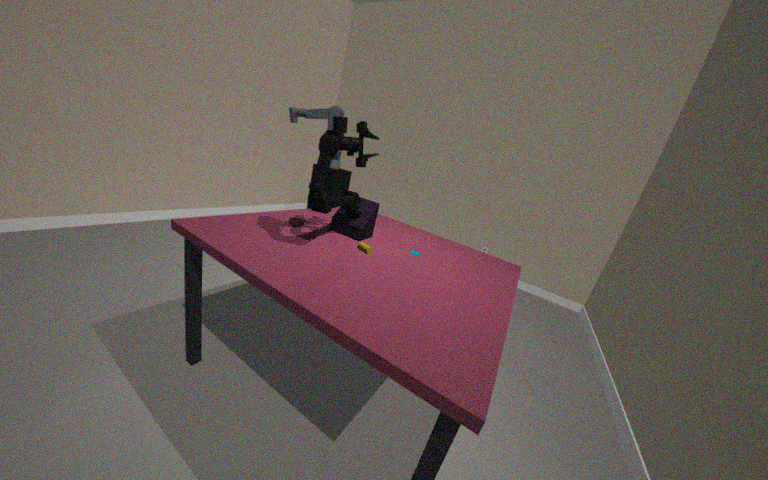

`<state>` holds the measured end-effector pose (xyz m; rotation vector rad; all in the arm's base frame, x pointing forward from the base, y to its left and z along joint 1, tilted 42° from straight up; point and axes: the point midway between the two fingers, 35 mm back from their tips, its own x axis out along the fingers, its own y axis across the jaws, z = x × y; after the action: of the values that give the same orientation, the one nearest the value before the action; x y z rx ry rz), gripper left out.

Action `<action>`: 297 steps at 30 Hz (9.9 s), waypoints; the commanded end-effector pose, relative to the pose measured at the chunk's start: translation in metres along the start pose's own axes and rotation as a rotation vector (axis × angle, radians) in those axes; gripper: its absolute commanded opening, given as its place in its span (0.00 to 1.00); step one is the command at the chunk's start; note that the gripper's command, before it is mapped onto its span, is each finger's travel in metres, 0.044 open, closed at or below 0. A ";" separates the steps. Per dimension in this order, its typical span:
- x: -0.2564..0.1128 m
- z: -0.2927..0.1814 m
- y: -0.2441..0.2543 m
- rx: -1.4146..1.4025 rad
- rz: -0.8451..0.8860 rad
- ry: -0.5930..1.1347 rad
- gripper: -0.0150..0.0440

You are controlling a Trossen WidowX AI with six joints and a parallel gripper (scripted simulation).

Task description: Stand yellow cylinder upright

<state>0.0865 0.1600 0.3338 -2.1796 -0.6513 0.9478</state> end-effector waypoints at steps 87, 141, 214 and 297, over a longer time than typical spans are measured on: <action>-0.003 -0.057 0.393 2.030 0.498 2.219 0.43; 0.069 -0.090 0.316 1.824 0.859 1.919 0.43; 0.282 -0.041 0.330 1.142 1.471 1.070 0.43; 0.290 -0.022 0.370 1.646 1.275 0.622 0.43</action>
<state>0.3438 0.0987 -0.0571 -0.9178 1.5313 0.6762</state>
